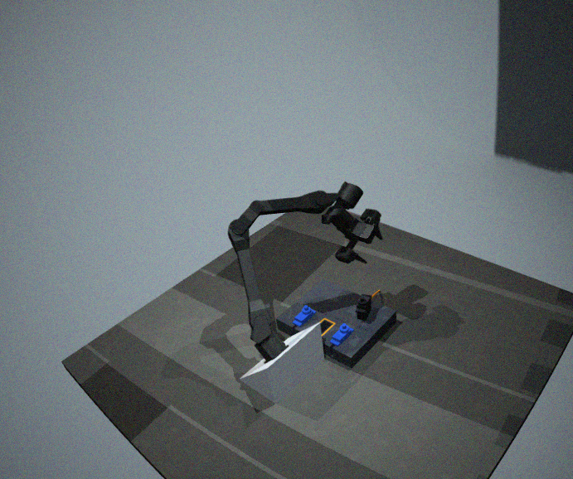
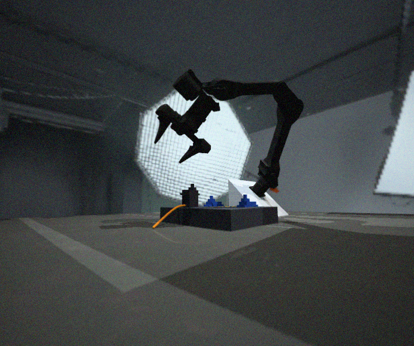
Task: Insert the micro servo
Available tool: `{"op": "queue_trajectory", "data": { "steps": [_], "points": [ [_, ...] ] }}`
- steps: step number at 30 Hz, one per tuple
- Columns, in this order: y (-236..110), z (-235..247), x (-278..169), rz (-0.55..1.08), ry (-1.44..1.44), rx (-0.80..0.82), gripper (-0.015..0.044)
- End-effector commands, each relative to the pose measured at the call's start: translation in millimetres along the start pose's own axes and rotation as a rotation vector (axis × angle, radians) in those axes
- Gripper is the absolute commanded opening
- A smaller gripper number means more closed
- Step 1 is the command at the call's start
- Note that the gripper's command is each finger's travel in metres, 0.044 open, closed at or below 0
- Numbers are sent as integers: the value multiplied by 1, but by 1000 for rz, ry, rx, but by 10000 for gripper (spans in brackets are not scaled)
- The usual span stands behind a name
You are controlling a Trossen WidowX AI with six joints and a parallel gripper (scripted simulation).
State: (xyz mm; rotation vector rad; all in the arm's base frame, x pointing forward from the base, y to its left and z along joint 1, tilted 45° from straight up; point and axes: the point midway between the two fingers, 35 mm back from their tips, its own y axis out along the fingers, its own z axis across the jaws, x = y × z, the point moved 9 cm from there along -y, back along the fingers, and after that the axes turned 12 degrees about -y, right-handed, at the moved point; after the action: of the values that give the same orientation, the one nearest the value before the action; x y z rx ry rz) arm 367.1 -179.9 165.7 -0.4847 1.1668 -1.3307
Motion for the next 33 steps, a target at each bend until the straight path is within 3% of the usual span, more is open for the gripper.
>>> {"op": "queue_trajectory", "data": {
  "steps": [1, 33],
  "points": [
    [10, -9, 9, 31, 115, -76, 440],
    [41, -74, 61, 135, 1029, -610, 440]
  ]
}}
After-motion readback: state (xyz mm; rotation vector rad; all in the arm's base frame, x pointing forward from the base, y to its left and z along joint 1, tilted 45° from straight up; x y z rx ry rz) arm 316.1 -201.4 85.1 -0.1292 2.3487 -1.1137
